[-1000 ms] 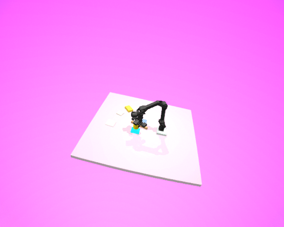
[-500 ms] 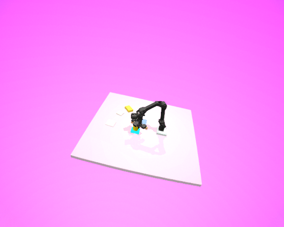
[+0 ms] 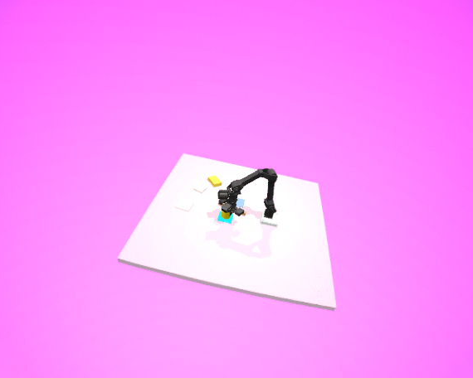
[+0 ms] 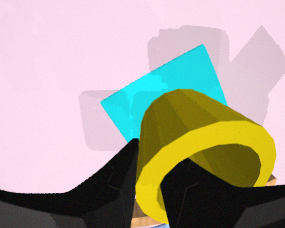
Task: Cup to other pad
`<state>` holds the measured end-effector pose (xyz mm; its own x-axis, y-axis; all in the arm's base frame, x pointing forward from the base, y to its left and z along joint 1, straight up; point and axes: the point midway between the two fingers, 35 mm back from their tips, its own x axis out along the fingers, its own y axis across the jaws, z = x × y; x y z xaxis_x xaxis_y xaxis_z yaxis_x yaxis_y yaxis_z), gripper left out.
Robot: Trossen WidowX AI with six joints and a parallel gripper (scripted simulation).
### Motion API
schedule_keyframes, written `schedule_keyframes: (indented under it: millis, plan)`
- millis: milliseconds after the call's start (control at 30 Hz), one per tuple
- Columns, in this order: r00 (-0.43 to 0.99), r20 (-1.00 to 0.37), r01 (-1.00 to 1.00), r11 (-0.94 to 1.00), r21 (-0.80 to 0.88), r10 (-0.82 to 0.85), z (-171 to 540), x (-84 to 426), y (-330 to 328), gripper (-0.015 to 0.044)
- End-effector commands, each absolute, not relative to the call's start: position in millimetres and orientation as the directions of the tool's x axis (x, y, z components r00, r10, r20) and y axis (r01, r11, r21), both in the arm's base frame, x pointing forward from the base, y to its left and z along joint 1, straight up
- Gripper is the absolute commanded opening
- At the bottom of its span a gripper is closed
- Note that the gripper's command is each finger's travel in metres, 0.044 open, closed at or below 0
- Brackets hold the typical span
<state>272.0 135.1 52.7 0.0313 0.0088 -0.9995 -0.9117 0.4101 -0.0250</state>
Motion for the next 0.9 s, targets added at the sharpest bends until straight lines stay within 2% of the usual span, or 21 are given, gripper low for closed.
schedule_keyframes:
  millis: [0, 167, 367, 867]
  plan:
    - [0.033, -0.999, -0.912, 0.41, -0.026, 0.01, 53.4, 272.2, 135.3, 0.0]
    - [0.033, -0.999, -0.912, 0.41, -0.026, 0.01, 53.4, 272.2, 135.3, 0.0]
    - [0.033, -0.999, -0.912, 0.41, -0.026, 0.01, 53.4, 272.2, 135.3, 0.0147]
    - [0.032, -0.999, -0.911, 0.411, -0.025, 0.01, 63.3, 272.7, 135.5, 0.0147]
